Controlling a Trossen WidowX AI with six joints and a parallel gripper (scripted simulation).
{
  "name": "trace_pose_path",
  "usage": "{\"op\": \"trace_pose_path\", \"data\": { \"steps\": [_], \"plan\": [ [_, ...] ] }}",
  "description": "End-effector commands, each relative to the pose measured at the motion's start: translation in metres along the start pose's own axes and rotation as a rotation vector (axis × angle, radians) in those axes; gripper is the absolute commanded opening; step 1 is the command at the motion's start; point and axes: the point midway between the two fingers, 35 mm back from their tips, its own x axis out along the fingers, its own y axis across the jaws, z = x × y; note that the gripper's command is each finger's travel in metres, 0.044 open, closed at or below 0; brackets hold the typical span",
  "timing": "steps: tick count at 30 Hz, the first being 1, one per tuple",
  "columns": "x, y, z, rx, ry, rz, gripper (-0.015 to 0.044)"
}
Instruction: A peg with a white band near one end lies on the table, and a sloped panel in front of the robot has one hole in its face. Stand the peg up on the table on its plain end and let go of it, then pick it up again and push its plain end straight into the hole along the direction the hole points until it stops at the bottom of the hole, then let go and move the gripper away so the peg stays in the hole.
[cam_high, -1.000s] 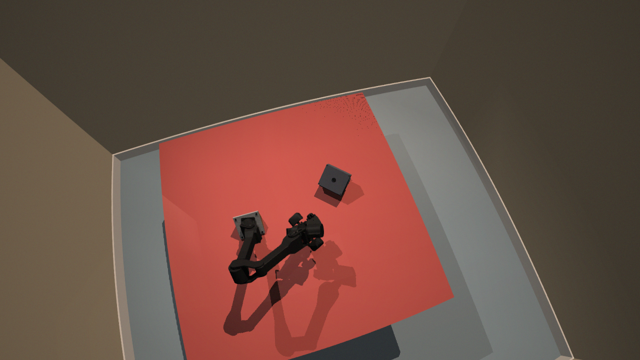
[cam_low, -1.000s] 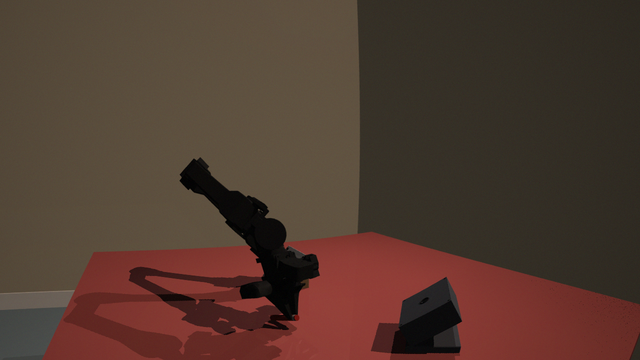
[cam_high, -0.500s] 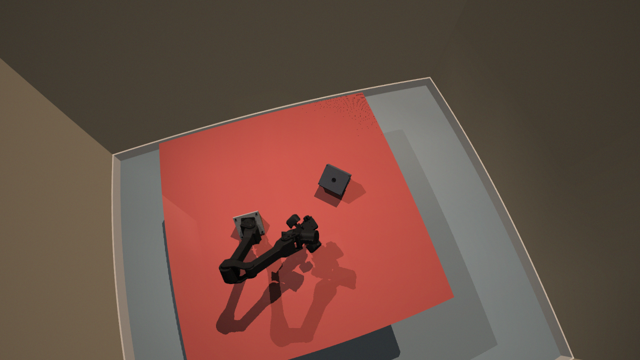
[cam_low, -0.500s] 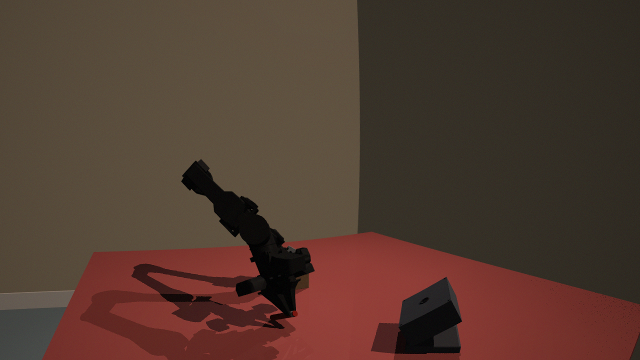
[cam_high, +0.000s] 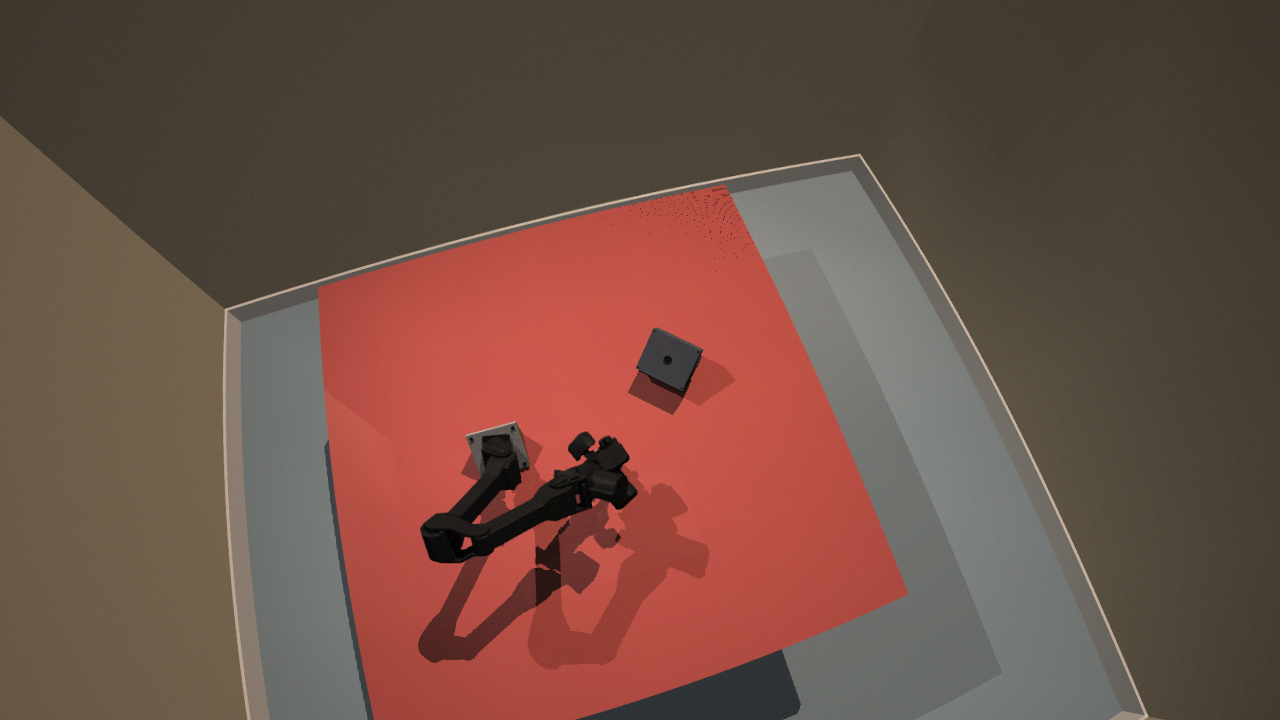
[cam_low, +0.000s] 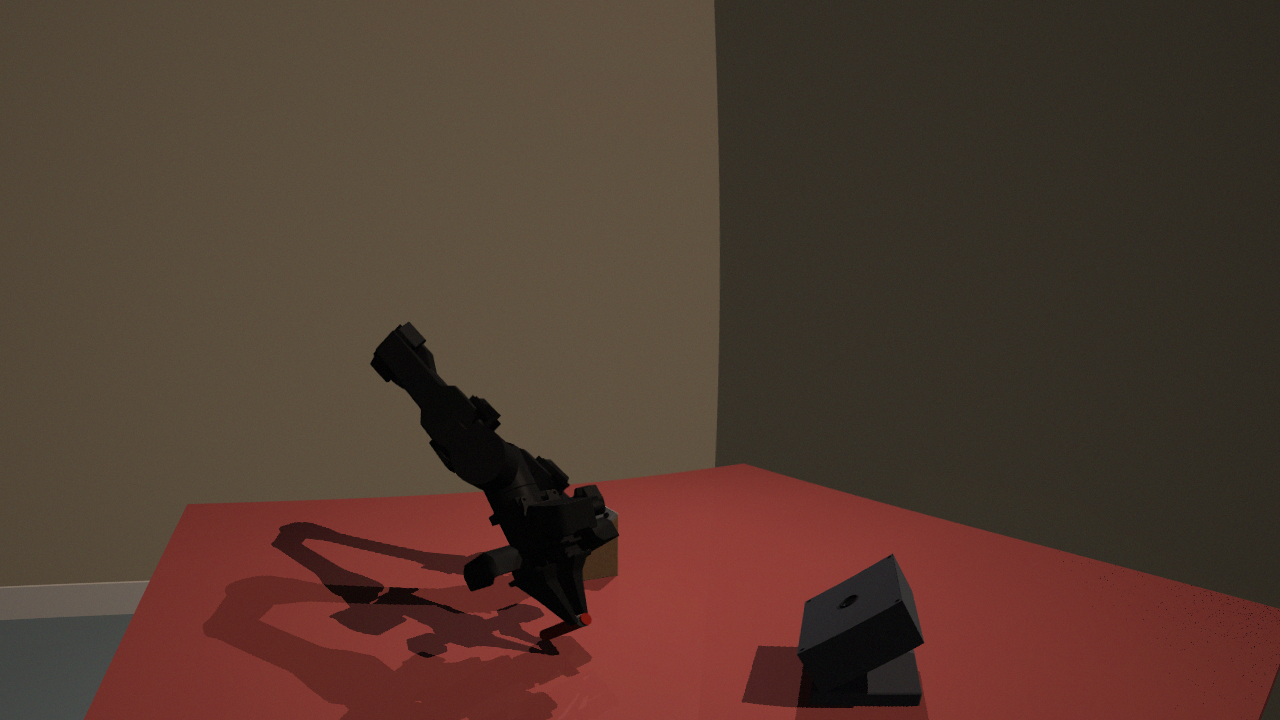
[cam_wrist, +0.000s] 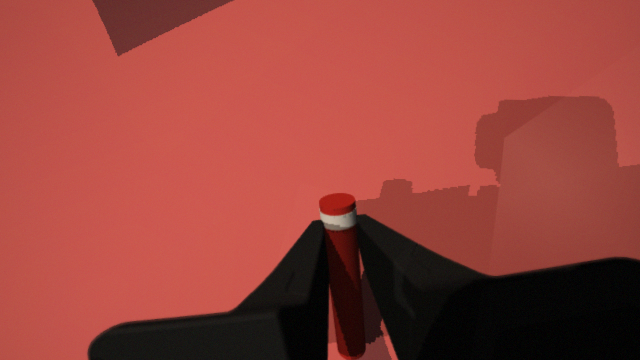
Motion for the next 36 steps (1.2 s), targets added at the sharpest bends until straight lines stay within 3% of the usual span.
{"op": "trace_pose_path", "data": {
  "steps": [1,36],
  "plan": [
    [-0.003,0.000,0.000,-0.003,-0.041,-0.002,0.0050],
    [-0.022,-0.001,-0.015,-0.009,-0.344,-0.004,0.0050]
  ]
}}
